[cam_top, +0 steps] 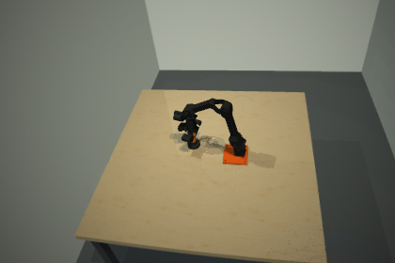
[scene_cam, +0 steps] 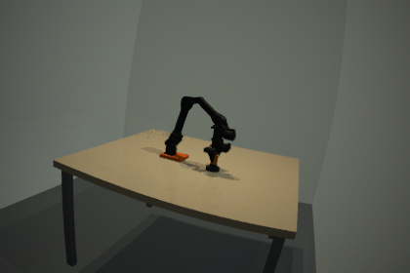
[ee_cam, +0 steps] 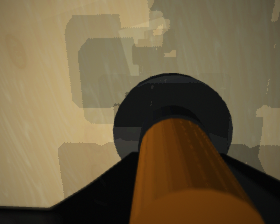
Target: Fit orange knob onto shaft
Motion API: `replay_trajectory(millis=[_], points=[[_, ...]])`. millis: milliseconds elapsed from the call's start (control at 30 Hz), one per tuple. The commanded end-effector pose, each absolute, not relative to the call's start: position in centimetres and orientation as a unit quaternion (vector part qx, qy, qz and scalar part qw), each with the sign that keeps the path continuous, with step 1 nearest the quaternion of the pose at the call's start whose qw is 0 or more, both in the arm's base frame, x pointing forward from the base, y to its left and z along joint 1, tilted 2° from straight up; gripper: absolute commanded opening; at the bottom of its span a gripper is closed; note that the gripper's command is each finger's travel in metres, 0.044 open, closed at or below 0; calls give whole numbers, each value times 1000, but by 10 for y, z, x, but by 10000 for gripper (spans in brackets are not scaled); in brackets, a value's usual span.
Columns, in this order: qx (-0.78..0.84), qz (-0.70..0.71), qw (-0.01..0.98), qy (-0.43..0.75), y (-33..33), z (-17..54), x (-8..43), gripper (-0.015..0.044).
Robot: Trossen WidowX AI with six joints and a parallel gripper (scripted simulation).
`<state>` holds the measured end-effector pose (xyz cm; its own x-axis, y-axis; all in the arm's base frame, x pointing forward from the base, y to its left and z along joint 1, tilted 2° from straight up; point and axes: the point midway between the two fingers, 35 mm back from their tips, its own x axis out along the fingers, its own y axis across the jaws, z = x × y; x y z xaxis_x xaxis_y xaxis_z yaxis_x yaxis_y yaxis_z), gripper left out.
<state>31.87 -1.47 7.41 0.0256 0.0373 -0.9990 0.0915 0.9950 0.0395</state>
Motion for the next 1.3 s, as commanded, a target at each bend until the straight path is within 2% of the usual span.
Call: replay_trajectory(millis=[0, 433, 667, 933, 1267], points=[[47, -20, 714, 698, -15, 74, 319, 105], [47, -20, 714, 698, -15, 74, 319, 440], [47, -20, 715, 698, -15, 77, 319, 440], [46, -19, 715, 698, -18, 168, 317, 440], [46, -19, 715, 698, -18, 170, 320, 440]])
